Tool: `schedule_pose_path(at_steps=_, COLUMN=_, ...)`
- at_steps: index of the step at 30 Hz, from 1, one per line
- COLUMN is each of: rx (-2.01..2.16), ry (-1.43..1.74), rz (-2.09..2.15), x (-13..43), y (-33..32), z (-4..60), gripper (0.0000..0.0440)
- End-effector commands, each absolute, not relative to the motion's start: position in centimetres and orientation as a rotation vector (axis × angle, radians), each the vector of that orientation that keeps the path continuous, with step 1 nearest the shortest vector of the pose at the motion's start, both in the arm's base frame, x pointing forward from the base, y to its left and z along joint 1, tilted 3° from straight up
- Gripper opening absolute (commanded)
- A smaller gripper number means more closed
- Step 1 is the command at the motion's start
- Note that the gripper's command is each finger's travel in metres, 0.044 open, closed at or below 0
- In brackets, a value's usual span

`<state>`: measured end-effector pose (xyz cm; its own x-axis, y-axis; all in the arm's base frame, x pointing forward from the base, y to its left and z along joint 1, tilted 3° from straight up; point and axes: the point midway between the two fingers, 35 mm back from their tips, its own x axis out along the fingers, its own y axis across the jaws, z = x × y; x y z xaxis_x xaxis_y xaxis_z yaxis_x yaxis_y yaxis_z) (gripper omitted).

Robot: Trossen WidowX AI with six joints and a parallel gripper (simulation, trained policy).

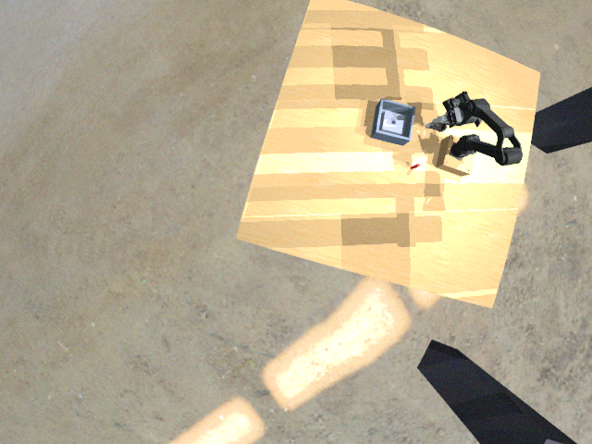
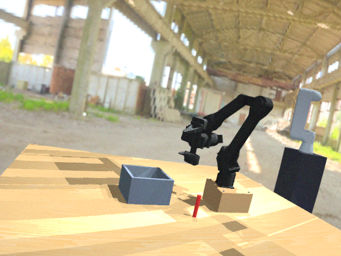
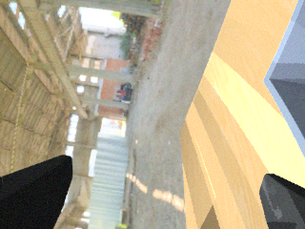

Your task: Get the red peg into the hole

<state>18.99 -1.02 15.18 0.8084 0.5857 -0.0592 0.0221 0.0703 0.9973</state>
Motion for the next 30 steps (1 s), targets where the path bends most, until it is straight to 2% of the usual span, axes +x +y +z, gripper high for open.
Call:
schedule_pose_path(at_steps=1, rx=1.446, ry=0.555, rz=0.446, x=19.1, y=-1.0, z=15.1, gripper=0.0414)
schedule_pose_path(at_steps=4, rx=1.437, ry=0.666, rz=0.425, x=19.2, y=-0.5, z=14.6, gripper=0.0440)
schedule_pose_path(at_steps=17, rx=1.378, ry=1.116, rz=0.254, x=18.8, y=1.9, z=12.7, gripper=0.0440)
schedule_pose_path(at_steps=30, rx=1.287, ry=1.461, rz=-0.088, x=17.8, y=3.8, z=11.2, gripper=0.0440)
